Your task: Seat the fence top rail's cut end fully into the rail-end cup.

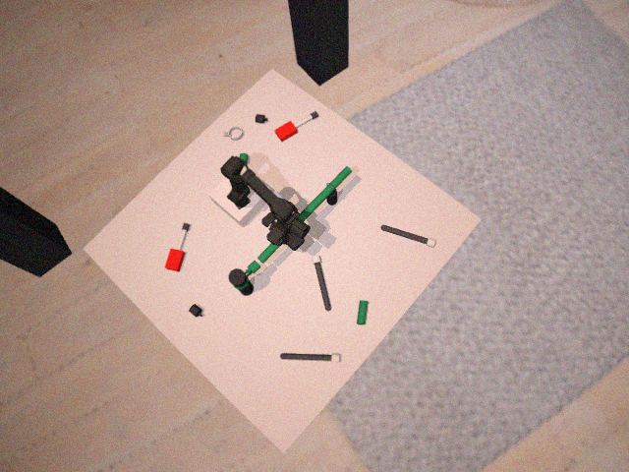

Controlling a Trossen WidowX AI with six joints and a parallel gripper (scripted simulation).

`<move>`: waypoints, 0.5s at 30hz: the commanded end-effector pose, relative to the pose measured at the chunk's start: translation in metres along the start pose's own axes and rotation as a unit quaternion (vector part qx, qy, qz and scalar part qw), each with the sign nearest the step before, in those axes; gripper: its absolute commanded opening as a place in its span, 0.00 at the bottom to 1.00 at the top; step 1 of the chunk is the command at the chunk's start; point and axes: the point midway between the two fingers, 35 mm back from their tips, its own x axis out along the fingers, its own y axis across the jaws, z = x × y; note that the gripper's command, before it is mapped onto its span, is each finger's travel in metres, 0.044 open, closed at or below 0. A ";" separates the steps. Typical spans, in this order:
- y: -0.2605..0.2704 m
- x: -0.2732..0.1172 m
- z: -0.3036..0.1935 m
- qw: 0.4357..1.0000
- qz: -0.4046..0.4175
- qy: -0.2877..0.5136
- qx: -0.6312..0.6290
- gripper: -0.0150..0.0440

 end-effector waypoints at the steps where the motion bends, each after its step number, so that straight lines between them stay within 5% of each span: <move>1: 0.004 -0.004 0.004 1.000 0.005 -0.004 0.003 0.25; 15: 0.002 0.002 0.016 1.000 0.002 -0.002 0.000 0.25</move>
